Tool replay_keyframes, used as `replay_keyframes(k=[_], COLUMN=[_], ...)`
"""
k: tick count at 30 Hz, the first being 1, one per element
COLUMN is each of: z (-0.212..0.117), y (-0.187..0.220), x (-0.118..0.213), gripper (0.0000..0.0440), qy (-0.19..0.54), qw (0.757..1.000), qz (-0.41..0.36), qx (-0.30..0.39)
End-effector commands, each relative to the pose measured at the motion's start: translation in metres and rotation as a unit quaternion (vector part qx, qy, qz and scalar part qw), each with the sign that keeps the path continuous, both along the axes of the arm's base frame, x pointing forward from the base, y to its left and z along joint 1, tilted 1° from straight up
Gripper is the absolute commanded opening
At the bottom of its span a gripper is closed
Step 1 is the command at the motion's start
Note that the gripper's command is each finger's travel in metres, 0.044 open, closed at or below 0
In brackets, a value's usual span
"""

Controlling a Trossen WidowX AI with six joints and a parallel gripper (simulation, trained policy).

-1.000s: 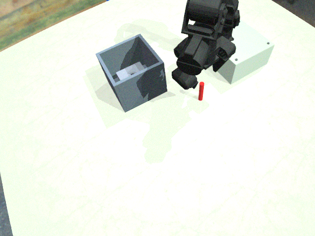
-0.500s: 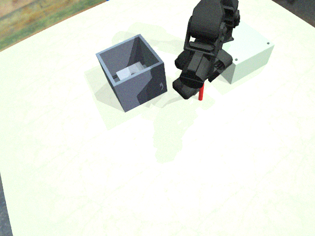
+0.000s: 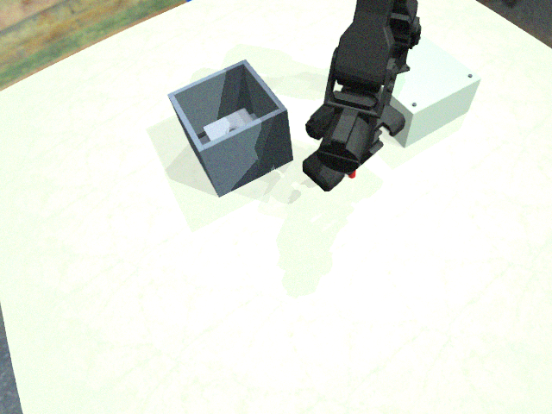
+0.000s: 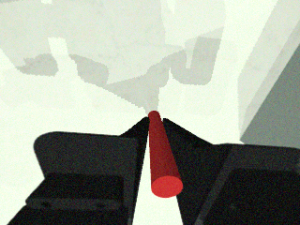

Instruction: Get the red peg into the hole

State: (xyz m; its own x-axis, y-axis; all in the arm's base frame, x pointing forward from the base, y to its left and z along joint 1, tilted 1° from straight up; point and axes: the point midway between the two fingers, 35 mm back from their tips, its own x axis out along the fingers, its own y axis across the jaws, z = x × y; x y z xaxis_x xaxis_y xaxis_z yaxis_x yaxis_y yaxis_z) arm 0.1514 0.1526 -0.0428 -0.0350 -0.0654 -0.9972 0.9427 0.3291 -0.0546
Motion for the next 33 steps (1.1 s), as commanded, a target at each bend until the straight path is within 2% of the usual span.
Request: replay_keyframes(k=[1,18,33], z=[0.004,0.039,0.095], y=[0.008,0.034,0.049], x=[0.006,0.035,0.075], gripper=[0.0014,0.0,0.0], qy=[-0.01,-0.062,-0.129], qw=[1.0,0.996,0.986], qz=[0.002,-0.011,-0.004], qx=[0.011,0.058,0.101])
